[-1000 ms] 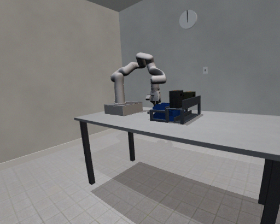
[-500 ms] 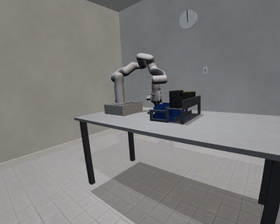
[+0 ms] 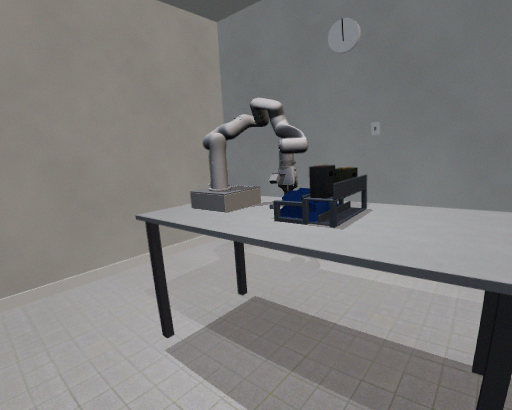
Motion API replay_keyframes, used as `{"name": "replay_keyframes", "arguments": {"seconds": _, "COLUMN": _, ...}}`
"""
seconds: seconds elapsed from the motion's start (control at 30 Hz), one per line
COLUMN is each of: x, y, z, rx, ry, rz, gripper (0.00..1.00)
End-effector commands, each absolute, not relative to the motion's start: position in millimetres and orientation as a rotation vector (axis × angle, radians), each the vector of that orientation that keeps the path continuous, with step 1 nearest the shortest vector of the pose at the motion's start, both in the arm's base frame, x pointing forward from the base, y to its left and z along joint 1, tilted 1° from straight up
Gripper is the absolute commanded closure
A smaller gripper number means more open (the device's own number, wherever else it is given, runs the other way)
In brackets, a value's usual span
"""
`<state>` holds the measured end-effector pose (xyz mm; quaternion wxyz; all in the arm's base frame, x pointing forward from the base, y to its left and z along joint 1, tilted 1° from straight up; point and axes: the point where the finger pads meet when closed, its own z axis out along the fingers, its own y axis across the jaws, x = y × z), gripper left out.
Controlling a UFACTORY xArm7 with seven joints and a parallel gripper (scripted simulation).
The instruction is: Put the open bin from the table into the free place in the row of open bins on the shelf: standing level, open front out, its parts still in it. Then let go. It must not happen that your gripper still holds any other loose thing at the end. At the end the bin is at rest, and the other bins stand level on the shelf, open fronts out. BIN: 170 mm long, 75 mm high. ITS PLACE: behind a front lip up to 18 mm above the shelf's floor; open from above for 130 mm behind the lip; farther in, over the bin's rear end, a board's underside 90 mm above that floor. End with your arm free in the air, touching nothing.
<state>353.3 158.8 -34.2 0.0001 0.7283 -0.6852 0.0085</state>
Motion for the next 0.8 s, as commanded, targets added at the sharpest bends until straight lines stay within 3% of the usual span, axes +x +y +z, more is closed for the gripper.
{"name": "replay_keyframes", "arguments": {"seconds": 0.0, "x": 354.4, "y": 159.1, "z": -33.1, "rx": 2.290, "ry": -2.155, "rz": 0.028, "gripper": 1.00}}
{"name": "replay_keyframes", "arguments": {"seconds": 0.77, "x": 368.3, "y": 159.9, "z": -32.9, "rx": 2.290, "ry": -2.155, "rz": 0.028, "gripper": 1.00}}
